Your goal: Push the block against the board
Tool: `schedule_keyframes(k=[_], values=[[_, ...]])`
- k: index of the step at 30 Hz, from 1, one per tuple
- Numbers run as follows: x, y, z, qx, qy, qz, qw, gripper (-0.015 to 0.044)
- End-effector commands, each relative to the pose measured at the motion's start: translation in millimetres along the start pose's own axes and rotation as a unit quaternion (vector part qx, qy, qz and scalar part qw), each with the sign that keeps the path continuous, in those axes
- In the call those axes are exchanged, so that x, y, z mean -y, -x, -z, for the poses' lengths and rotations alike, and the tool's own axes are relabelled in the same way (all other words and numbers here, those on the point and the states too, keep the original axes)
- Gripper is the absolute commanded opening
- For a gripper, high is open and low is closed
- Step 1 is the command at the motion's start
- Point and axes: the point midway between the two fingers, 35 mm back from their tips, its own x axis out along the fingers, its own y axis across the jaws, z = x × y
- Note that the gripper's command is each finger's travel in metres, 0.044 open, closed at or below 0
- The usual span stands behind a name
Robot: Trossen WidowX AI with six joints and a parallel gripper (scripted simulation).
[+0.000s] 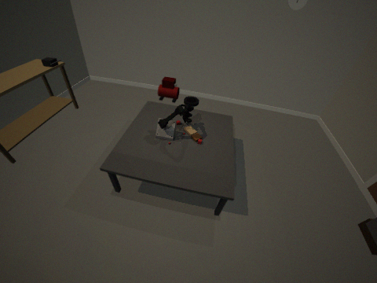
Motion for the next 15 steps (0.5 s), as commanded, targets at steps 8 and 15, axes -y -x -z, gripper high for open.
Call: schedule_keyframes(k=[8,15], values=[[4.2,-0.2,1.5,0.001,-0.187,0.001,0.982,0.0],[4.9,-0.2,1.8,0.001,-0.222,0.001,0.975,0.0]])
